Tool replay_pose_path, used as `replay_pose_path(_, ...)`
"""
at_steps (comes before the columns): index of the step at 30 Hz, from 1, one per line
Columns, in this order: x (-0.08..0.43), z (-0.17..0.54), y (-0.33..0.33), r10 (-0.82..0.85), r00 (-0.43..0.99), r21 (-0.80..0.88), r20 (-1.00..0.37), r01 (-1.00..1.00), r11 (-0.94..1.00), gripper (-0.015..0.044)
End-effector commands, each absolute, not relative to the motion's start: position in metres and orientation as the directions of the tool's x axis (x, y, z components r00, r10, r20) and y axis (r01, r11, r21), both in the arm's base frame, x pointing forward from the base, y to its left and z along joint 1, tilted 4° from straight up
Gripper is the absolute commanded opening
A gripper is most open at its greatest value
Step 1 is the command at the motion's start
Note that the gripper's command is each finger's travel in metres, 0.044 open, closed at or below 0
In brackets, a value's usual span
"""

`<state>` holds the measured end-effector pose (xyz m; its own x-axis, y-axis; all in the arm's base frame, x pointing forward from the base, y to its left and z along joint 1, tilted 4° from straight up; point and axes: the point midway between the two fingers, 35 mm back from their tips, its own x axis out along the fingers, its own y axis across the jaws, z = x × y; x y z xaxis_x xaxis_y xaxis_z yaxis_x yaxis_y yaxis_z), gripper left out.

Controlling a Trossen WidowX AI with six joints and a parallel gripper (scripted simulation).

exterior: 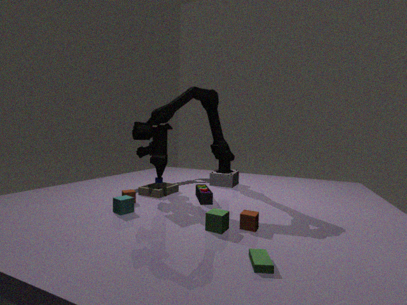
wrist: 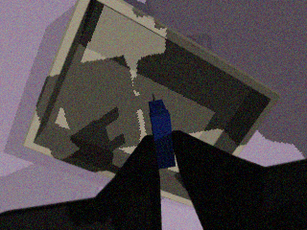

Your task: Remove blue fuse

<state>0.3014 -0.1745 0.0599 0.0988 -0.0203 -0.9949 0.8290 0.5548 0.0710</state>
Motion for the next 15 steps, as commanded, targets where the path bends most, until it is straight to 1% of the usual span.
replay_pose_path(1, 0.301, 0.061, -0.175, -0.021, 0.1, 0.071, -0.995, 0.829, 0.555, 0.0105)
replay_pose_path(9, 0.301, 0.061, -0.175, -0.021, 0.1, 0.071, -0.995, 0.829, 0.555, 0.0315)
replay_pose_path(10, 0.301, 0.064, -0.175, -0.02, 0.1, 0.072, -0.995, 0.829, 0.555, 0.033)
replay_pose_path(13, 0.299, 0.094, -0.173, -0.016, 0.103, 0.076, -0.995, 0.828, 0.556, 0.033)
replay_pose_path(15, 0.298, 0.097, -0.173, -0.016, 0.103, 0.077, -0.995, 0.828, 0.556, 0.033)
